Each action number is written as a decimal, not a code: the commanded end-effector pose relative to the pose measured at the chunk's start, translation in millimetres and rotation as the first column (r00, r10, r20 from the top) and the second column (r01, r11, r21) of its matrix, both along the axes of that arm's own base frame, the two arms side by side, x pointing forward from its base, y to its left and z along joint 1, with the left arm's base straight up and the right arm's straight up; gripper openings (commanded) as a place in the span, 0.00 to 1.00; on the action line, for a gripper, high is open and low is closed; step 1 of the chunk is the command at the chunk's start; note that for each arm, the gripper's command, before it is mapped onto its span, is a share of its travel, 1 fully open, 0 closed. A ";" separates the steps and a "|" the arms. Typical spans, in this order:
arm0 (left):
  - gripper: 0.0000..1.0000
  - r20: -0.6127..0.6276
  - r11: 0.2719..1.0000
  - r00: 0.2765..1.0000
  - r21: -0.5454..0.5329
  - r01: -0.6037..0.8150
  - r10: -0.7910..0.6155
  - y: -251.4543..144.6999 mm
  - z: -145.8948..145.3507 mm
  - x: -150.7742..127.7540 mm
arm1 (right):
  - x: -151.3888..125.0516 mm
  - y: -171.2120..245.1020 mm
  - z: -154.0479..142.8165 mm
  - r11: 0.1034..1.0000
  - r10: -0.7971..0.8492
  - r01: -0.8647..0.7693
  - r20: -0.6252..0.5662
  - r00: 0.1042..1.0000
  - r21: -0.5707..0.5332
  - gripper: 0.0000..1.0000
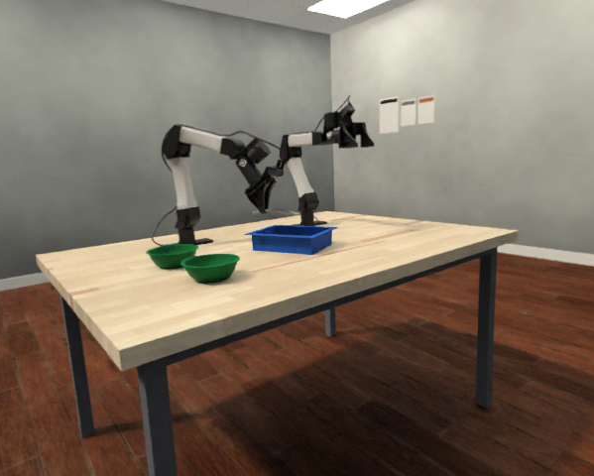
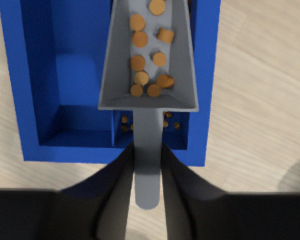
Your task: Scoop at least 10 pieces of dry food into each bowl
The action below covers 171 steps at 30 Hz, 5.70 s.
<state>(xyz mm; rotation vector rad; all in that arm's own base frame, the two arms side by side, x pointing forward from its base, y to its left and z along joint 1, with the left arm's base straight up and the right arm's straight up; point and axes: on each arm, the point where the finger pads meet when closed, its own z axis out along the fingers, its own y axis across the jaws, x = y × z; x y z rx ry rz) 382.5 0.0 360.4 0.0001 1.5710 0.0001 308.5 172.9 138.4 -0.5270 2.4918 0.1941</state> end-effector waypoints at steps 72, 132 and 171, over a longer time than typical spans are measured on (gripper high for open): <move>1.00 0.039 1.000 0.999 -0.001 0.000 0.000 0.0 15.6 -2.3 | -44.7 -126.0 -8.3 0.991 -0.072 0.085 -0.125 0.990 0.102 0.00; 1.00 0.039 1.000 0.999 -0.001 0.000 0.000 0.0 15.6 -2.3 | -134.0 -334.4 -18.4 0.777 -0.621 0.610 0.028 0.783 0.153 0.00; 1.00 0.039 1.000 0.999 -0.001 0.000 0.000 0.0 15.6 -2.3 | -128.8 -335.2 -9.0 0.779 -0.627 0.627 -0.017 0.779 0.018 0.00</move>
